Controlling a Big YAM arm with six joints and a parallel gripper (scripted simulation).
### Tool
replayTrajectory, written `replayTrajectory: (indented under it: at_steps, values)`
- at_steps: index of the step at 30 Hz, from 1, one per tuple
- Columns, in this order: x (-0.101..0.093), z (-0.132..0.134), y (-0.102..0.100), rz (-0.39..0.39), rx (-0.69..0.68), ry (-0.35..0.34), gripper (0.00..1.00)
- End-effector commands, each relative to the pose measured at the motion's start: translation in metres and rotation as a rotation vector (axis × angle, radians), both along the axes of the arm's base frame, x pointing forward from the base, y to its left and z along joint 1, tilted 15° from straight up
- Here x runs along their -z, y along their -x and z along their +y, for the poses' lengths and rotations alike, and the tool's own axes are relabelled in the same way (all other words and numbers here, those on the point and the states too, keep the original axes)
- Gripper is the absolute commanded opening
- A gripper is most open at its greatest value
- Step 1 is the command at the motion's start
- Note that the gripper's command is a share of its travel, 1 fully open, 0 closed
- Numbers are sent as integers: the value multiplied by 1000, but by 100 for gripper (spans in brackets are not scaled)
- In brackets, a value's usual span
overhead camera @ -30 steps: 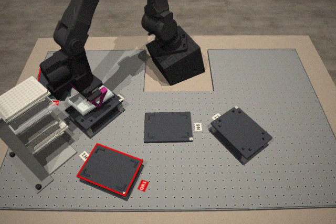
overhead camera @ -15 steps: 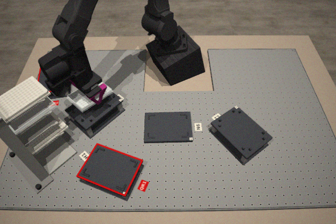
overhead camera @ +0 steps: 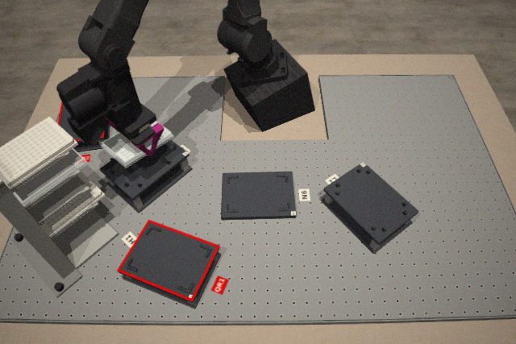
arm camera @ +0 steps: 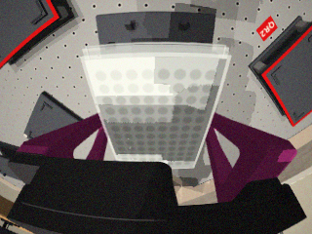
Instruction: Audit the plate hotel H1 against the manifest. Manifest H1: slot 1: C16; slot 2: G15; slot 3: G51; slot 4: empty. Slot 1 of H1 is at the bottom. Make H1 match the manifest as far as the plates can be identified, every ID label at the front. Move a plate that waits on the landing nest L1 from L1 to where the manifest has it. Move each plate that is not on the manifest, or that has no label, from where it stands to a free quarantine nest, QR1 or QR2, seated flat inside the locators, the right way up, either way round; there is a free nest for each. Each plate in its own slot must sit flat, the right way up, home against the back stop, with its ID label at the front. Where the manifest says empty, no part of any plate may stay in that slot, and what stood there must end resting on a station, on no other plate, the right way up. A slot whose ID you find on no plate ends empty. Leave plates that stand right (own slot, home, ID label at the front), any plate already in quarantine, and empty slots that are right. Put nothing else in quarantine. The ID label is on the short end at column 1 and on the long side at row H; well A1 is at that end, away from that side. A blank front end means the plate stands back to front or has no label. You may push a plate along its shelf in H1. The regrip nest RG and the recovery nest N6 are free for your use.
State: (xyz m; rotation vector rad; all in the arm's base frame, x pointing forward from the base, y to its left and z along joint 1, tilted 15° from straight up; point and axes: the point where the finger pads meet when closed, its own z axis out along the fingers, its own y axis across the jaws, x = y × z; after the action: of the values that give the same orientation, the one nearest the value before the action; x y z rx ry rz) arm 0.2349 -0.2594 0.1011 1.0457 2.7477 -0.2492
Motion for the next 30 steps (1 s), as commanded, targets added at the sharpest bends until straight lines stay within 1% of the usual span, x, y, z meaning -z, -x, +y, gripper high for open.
replayTrajectory:
  at_steps: [1, 2, 3, 5, 12, 14, 15, 17, 19, 30]
  values:
    - [-34, -12, -19, -55, -2, 54, 86]
    - [-34, -12, -19, -55, -2, 54, 86]
    - [-30, -12, -19, -48, -2, 47, 86]
    - [-37, -11, -18, -56, -1, 55, 86]
    - [-44, -8, -16, -56, -2, 55, 86]
    - [-42, -8, -16, -48, -2, 47, 86]
    - [-48, -7, -15, -56, -1, 55, 86]
    - [-54, -6, -14, -57, -1, 56, 86]
    - [-54, -6, -14, -57, -1, 56, 86]
    - [-84, 2, -10, -59, -1, 57, 86]
